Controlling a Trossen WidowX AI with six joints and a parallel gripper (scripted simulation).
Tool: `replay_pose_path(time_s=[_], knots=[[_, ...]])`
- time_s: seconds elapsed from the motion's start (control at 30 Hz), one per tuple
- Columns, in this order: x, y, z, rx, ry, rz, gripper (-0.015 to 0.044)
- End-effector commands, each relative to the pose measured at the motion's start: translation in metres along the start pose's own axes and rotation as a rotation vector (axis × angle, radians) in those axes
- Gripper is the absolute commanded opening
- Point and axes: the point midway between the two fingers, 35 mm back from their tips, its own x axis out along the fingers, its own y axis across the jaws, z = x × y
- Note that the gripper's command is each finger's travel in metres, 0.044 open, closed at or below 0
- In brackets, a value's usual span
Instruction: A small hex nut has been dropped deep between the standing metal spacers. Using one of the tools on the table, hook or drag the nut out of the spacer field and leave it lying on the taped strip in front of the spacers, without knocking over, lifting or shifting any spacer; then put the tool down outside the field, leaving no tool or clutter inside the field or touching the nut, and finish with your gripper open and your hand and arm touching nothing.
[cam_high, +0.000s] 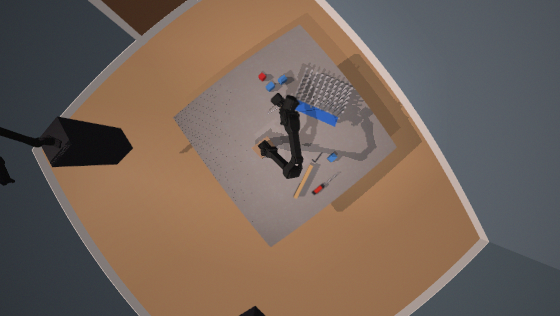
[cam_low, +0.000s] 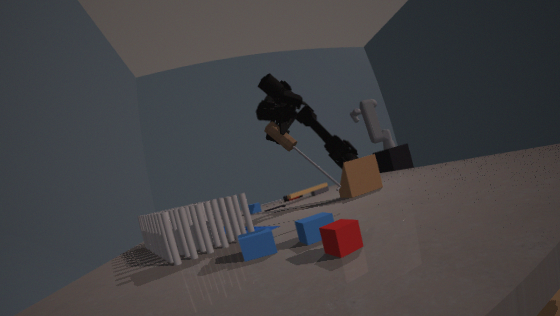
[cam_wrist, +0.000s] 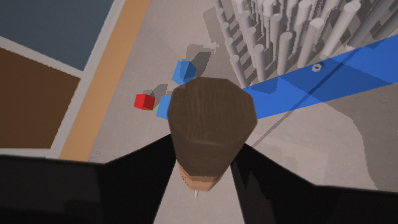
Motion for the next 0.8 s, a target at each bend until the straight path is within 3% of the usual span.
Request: replay_pose_path(time_s=[0.0,0.77], knots=[[0.0,0.013,0.001,-0.132,-0.002,0.021,0.0],[0.015,0.073,-0.015,-0.925,0.015,0.081,0.0]])
